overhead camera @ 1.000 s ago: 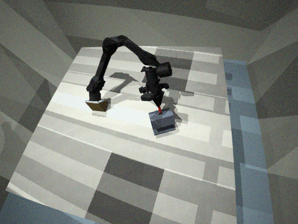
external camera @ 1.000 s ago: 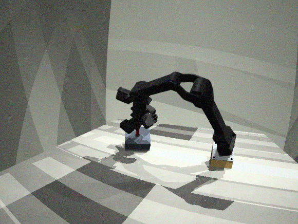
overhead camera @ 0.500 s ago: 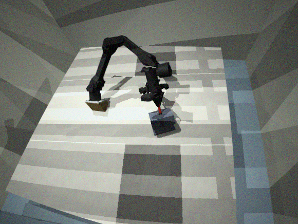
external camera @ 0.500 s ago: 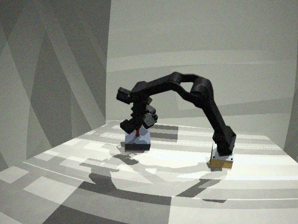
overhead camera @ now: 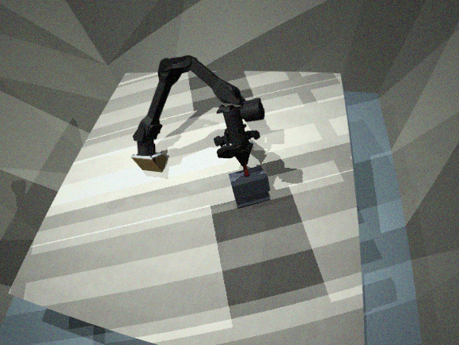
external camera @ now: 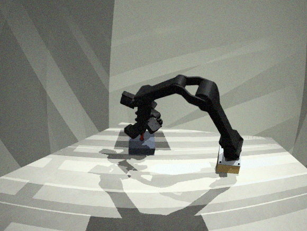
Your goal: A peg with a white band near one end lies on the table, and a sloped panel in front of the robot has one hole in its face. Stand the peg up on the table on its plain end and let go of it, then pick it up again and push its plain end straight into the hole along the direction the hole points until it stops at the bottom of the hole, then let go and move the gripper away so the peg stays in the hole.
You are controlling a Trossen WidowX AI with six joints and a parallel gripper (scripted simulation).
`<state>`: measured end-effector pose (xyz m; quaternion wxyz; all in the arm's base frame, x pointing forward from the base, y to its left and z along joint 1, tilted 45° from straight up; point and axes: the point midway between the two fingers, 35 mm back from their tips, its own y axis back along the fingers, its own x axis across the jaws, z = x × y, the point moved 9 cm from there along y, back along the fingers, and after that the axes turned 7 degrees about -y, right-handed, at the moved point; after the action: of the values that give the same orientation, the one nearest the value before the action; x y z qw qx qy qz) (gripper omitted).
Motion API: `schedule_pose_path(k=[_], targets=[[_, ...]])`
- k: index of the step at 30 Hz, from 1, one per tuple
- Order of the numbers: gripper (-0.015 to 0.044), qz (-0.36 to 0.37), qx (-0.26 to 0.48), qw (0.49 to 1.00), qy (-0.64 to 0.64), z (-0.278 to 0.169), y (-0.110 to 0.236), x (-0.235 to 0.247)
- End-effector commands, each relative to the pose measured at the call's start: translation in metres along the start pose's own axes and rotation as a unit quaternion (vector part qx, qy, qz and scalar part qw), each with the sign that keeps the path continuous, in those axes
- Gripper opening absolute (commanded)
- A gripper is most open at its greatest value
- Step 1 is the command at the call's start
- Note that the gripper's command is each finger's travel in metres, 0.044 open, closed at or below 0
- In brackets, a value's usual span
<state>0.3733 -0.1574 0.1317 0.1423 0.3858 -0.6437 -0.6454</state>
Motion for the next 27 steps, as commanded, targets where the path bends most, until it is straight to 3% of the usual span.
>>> schedule_pose_path(k=[1,27], targets=[[0.0,0.0,-0.001,1.0,0.0,0.0,-0.003,0.001],[0.0,0.0,-0.001,1.0,0.0,0.0,-0.018,0.001]])
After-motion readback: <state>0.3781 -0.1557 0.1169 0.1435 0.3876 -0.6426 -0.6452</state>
